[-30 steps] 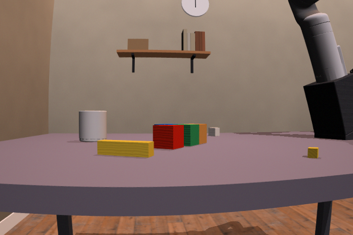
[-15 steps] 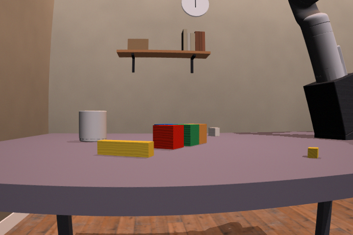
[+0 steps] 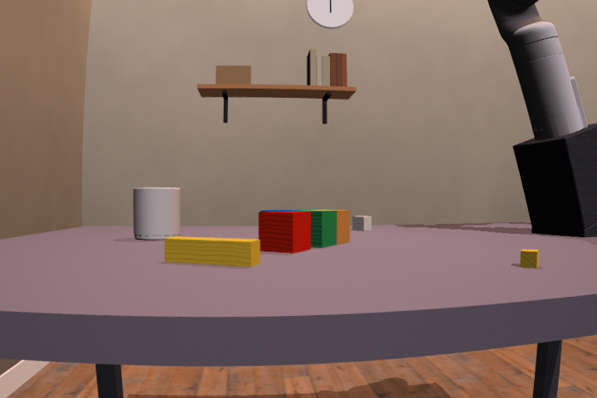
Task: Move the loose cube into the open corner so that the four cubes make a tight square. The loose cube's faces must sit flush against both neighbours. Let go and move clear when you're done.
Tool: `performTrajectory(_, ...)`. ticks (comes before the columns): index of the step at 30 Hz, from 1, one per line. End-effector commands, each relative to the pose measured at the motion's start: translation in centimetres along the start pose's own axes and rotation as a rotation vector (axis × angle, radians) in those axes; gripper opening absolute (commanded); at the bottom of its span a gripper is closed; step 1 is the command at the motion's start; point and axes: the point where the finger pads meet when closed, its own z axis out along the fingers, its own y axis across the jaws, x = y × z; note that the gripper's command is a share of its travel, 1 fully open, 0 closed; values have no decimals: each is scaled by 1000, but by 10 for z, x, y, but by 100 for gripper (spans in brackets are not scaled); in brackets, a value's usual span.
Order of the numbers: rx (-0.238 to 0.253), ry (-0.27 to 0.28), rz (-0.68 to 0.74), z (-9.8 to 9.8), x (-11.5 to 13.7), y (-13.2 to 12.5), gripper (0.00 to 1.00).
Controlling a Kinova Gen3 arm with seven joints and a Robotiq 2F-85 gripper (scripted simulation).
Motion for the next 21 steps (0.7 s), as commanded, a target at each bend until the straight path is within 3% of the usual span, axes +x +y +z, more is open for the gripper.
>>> performTrajectory(1,-3,-18,24,-3,-2,1,100)
performTrajectory(3,-3,-18,24,-3,-2,1,100)
performTrajectory(4,30,-49,87,-20,3,-9,100)
performTrajectory(12,30,-49,87,-20,3,-10,100)
performTrajectory(13,59,-81,152,-35,11,-21,100)
performTrajectory(21,60,-82,152,-35,11,-21,100)
